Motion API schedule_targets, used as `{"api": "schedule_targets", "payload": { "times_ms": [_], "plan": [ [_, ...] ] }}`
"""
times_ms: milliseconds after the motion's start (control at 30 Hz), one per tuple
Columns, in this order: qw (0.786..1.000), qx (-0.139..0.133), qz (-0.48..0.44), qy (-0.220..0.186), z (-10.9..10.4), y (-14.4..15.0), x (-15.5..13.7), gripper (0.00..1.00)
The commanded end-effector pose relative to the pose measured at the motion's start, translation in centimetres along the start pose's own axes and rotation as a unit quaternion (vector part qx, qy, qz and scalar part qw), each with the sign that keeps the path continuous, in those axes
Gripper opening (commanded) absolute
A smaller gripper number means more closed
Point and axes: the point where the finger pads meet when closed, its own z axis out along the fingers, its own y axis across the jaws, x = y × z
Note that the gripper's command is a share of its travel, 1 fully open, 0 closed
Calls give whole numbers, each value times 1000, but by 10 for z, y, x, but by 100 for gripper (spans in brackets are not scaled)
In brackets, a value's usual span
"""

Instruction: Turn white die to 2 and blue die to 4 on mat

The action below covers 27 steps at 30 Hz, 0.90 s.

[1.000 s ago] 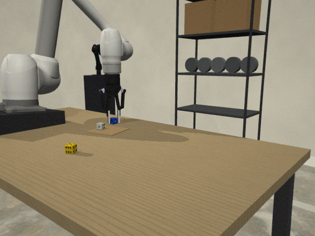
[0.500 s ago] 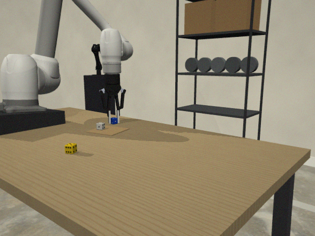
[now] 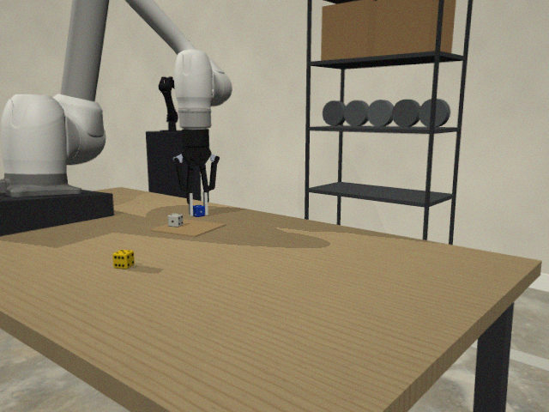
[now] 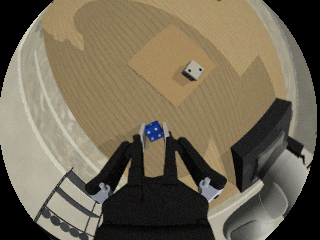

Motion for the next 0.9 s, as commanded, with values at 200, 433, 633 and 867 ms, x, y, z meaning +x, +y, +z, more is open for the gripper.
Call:
{"api": "schedule_targets", "payload": {
  "times_ms": [200, 433, 633, 867],
  "plan": [
    [1000, -1, 0, -3, 2, 1, -3, 24],
    [1000, -1, 0, -3, -1, 1, -3, 24],
    [1000, -1, 0, -3, -29, 1, -3, 24],
    [1000, -1, 0, -3, -67, 1, -3, 24]
  ]
}}
